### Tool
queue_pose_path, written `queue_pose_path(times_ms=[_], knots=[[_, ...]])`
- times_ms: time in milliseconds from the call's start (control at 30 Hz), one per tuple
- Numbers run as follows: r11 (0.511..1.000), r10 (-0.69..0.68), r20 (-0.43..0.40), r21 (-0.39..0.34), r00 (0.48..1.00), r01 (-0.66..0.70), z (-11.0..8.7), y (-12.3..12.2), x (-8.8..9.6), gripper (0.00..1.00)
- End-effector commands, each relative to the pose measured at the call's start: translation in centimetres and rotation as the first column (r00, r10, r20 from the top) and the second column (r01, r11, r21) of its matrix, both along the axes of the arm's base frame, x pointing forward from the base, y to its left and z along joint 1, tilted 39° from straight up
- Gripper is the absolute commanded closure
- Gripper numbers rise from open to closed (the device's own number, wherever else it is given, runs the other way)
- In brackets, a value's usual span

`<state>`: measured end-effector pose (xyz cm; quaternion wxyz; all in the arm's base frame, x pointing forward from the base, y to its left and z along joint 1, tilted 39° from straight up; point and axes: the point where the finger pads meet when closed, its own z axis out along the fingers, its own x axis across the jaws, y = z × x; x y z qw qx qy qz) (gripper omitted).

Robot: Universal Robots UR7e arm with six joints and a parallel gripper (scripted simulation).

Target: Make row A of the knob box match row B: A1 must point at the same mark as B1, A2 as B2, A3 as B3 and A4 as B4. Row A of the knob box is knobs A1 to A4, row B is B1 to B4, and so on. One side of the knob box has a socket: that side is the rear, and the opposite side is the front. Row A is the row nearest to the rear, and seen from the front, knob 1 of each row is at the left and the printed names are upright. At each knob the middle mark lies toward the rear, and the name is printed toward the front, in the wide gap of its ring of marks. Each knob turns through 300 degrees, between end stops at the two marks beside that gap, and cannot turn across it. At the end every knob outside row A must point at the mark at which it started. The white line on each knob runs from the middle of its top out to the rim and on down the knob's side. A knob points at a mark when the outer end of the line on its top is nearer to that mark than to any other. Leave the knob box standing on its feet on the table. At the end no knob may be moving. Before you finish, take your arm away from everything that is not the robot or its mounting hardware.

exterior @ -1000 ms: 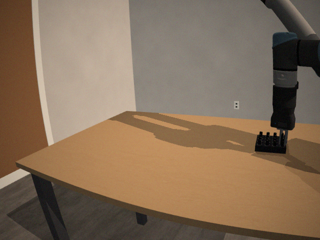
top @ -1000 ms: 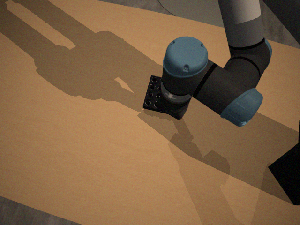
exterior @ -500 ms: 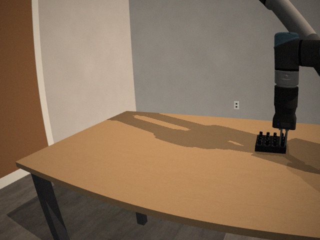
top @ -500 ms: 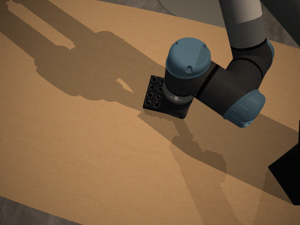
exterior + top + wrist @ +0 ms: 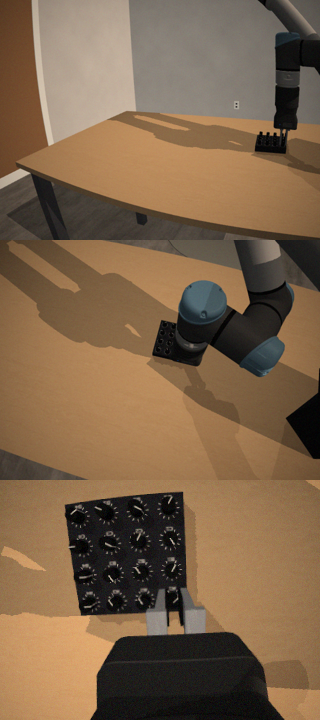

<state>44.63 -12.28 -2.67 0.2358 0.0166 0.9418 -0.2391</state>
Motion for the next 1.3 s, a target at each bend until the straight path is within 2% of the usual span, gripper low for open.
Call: queue_pose_path(times_ms=[0, 967, 1000, 1267], knots=[[1.0, 0.018, -0.009, -0.01, 1.0, -0.018, 0.04, 0.02, 0.01, 0.7], [0.999, 0.034, -0.019, -0.019, 0.999, -0.035, 0.04, 0.02, 0.01, 0.7], [0.999, 0.034, -0.019, -0.019, 0.999, -0.035, 0.04, 0.02, 0.01, 0.54], [0.999, 0.034, -0.019, -0.019, 0.999, -0.035, 0.04, 0.02, 0.01, 0.54]])
